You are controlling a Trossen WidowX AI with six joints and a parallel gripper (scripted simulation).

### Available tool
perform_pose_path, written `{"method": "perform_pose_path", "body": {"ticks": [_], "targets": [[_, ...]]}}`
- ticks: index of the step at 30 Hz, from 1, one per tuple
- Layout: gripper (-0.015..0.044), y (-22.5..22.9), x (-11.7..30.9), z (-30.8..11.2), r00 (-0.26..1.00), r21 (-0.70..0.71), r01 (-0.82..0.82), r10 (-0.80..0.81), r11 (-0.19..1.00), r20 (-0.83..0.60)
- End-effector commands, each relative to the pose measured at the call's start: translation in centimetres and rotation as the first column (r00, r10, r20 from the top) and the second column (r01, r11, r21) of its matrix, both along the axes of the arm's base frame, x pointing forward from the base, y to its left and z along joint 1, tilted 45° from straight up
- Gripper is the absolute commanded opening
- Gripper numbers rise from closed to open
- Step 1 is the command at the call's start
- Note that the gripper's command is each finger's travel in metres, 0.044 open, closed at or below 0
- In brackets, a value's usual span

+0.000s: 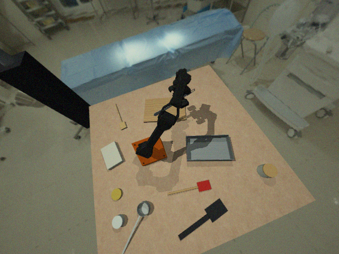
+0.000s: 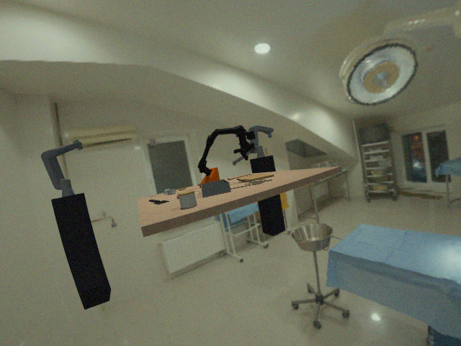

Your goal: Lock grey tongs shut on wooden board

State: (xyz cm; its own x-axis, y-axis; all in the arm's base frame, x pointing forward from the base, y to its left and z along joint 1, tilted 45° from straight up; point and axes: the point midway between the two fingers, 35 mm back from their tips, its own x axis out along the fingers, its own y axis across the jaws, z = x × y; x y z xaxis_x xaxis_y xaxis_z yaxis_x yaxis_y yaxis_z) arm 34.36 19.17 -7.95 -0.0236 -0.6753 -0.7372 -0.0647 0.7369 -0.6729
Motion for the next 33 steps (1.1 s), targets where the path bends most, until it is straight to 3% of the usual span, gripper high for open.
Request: {"method": "perform_pose_path", "body": {"ticks": [1,16,33], "targets": [[-0.0150,0.9,-0.4,-0.4,0.989,0.018,-0.114,0.115,0.993,-0.094],[-0.0150,2.6,-2.1,-1.9,0.751,0.146,-0.487,0.498,0.861,-0.433],[-0.0150,4.3,-4.1,-3.5,0.203,0.423,-0.712,0.741,0.560,-0.640]]}}
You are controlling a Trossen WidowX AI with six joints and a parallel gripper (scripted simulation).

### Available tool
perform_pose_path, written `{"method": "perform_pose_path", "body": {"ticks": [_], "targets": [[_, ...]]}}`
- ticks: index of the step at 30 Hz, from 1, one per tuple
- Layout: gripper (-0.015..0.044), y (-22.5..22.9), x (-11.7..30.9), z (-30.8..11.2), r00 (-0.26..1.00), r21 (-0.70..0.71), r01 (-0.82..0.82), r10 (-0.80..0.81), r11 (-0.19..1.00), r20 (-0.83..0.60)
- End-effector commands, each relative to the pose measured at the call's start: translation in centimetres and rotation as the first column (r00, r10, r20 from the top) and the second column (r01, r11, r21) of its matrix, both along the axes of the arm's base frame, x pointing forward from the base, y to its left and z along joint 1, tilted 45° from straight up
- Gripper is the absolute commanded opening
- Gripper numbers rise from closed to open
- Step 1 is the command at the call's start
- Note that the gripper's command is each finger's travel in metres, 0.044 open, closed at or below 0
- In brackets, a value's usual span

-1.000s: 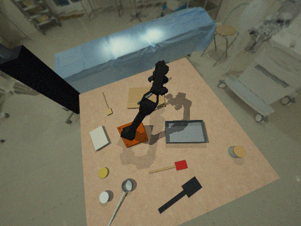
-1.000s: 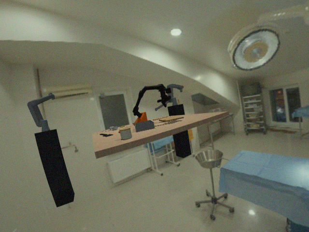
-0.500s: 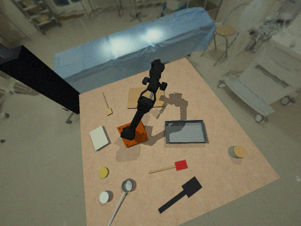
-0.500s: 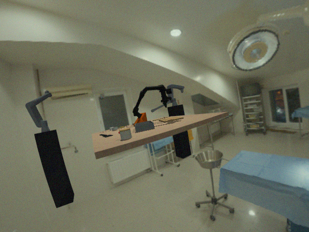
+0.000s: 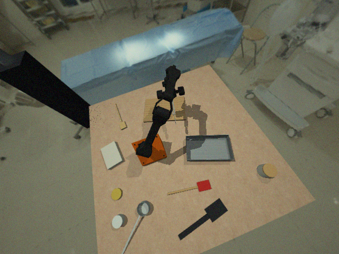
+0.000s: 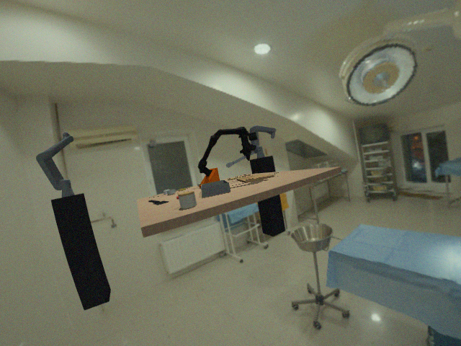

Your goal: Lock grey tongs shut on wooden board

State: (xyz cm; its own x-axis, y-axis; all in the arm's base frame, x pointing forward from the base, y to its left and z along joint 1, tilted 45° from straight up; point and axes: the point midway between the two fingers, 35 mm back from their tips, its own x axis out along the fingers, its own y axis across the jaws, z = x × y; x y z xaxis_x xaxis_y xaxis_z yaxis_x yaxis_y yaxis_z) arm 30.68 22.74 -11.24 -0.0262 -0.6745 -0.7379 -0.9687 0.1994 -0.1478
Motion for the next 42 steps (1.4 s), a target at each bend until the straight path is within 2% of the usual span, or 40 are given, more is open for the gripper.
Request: {"method": "perform_pose_path", "body": {"ticks": [1,9,18,30,42], "targets": [[-0.0150,0.8,-0.5,-0.3,0.989,0.016,-0.114,0.115,0.993,-0.094],[-0.0150,1.5,-1.5,-1.1,0.899,0.066,-0.325,0.330,0.943,-0.287],[-0.0150,2.3,-2.7,-2.0,0.701,0.169,-0.525,0.536,0.835,-0.471],[-0.0150,3.2,-4.2,-3.1,0.316,0.363,-0.691,0.712,0.626,-0.627],[-0.0150,4.0,-5.8,-4.2,-0.126,0.582,-0.714,0.747,0.388,-0.653]]}}
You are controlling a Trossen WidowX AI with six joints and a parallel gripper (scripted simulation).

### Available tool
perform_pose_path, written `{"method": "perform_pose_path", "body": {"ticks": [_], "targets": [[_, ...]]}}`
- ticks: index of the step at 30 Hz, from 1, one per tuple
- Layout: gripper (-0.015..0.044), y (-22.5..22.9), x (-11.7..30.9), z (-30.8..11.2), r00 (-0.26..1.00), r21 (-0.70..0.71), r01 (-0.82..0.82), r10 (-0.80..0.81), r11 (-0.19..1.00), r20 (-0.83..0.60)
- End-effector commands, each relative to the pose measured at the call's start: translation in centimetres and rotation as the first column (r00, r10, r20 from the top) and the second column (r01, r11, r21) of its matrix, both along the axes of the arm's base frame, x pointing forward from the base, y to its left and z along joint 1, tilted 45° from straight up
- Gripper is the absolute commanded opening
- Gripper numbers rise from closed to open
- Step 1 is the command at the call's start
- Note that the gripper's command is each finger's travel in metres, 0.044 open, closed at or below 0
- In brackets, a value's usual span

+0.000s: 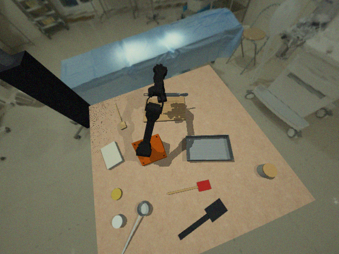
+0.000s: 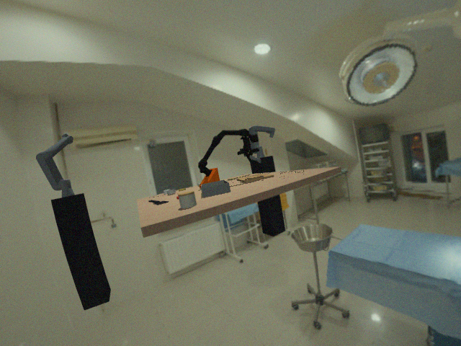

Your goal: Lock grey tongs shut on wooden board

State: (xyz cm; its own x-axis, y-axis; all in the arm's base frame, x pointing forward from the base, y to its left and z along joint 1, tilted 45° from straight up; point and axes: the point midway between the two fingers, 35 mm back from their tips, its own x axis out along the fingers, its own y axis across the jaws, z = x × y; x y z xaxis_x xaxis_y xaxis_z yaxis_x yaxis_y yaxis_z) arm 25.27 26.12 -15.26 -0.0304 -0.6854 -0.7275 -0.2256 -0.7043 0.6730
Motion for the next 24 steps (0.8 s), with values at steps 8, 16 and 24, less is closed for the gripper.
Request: {"method": "perform_pose_path", "body": {"ticks": [8,16,24], "targets": [[-0.0150,0.6,-0.5,-0.3,0.991,0.016,-0.099,0.100,0.995,-0.083],[-0.0150,0.6,-0.5,-0.8,0.988,-0.001,-0.151,0.151,0.989,-0.041],[-0.0150,0.7,-0.7,-2.2,0.945,-0.067,-0.307,0.312,0.949,0.093]]}}
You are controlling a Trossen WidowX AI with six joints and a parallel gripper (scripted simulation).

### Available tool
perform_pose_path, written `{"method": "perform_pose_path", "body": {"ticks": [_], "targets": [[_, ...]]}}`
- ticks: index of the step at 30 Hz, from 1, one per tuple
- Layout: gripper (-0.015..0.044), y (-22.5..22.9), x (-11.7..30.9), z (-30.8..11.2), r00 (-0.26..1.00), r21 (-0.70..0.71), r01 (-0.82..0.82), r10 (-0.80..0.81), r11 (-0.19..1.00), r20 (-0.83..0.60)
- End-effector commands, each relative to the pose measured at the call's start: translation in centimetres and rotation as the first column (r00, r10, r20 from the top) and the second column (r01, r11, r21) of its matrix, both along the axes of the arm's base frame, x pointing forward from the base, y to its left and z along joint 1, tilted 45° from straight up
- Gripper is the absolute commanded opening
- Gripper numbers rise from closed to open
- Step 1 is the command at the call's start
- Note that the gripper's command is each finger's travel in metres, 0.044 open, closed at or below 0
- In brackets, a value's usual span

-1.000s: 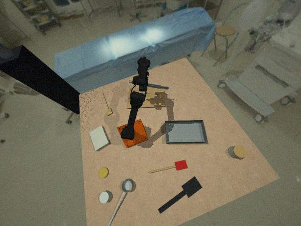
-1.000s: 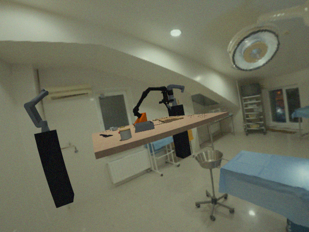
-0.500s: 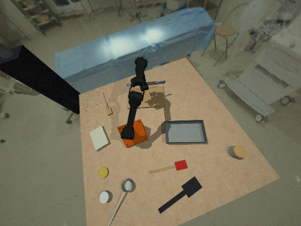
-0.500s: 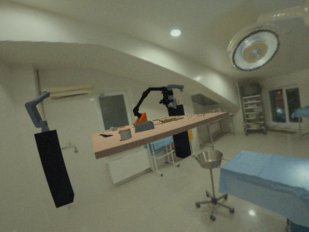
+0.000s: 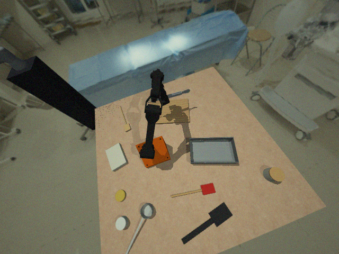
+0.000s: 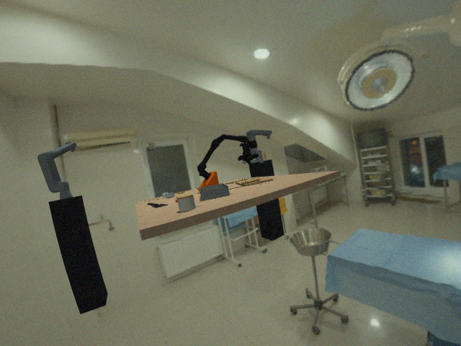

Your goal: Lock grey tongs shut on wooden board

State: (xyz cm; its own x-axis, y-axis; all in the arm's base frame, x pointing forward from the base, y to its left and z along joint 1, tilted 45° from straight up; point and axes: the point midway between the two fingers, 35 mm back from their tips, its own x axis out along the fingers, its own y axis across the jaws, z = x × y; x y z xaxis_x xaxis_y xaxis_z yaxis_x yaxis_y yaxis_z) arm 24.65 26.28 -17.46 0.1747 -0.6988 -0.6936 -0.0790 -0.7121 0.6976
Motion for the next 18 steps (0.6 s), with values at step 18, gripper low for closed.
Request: {"method": "perform_pose_path", "body": {"ticks": [18], "targets": [[-0.0150,0.7,-1.1,-0.8,0.833,-0.128,-0.386,0.405,0.913,0.377]]}}
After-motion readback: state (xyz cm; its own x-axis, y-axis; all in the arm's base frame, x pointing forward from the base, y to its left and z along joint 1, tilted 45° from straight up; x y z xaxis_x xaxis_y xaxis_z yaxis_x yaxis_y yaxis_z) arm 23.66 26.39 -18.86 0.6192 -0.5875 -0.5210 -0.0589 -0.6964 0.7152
